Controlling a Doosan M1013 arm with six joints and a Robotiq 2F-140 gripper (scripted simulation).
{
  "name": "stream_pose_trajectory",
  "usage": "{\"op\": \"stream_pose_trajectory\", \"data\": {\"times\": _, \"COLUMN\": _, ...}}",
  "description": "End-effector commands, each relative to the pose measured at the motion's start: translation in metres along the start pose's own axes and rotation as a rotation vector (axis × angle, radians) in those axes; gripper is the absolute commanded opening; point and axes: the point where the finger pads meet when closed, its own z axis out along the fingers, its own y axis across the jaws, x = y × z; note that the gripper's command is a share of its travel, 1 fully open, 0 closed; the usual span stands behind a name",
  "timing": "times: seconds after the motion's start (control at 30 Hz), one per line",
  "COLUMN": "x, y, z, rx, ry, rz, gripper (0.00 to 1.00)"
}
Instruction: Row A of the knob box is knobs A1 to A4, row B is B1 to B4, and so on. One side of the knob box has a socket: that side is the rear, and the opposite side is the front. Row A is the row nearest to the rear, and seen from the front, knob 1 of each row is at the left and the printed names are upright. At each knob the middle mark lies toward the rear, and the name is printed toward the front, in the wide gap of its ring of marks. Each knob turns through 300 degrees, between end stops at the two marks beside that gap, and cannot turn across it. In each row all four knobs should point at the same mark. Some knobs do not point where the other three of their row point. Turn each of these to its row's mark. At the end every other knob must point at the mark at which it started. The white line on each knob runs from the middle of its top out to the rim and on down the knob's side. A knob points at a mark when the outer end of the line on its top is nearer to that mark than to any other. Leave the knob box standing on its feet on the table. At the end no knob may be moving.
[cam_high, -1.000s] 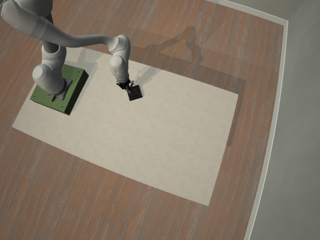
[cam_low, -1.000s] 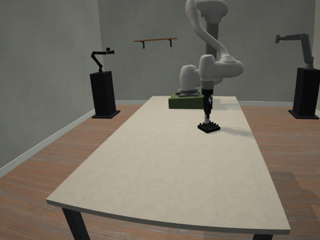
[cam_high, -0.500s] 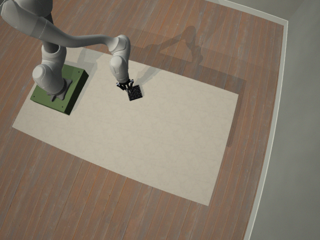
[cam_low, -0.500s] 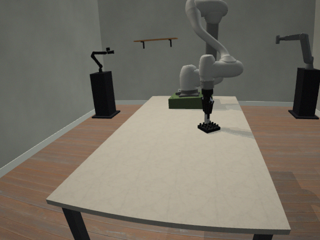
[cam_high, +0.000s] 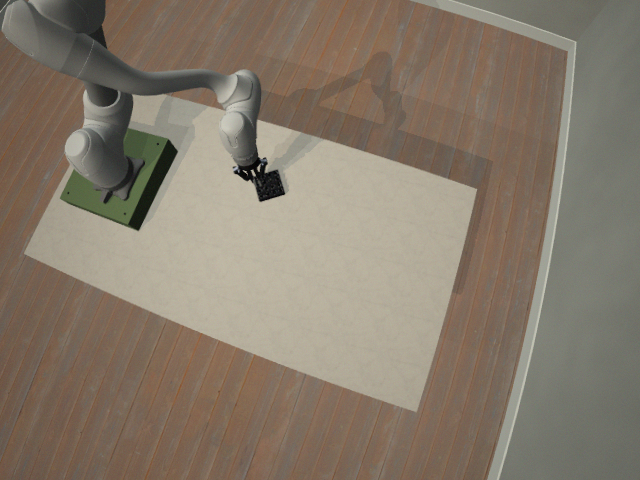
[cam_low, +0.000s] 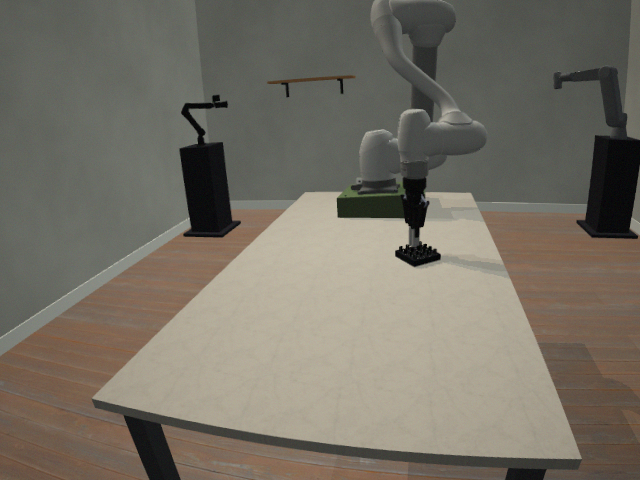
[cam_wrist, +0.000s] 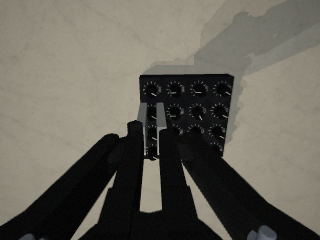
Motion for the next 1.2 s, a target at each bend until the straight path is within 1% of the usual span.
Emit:
{"op": "stream_pose_trajectory", "data": {"times": 0.0, "x": 0.0001, "y": 0.0, "z": -0.0001, "rx": 0.0, "ry": 0.0, "rz": -0.004, "gripper": 0.05}}
{"op": "stream_pose_trajectory", "data": {"times": 0.53, "x": 0.0001, "y": 0.0, "z": -0.0001, "rx": 0.0, "ry": 0.0, "rz": -0.006, "gripper": 0.05}}
{"op": "stream_pose_trajectory", "data": {"times": 0.57, "x": 0.0001, "y": 0.0, "z": -0.0001, "rx": 0.0, "ry": 0.0, "rz": -0.006, "gripper": 0.12}}
{"op": "stream_pose_trajectory", "data": {"times": 1.17, "x": 0.0001, "y": 0.0, "z": -0.0001, "rx": 0.0, "ry": 0.0, "rz": -0.006, "gripper": 0.12}}
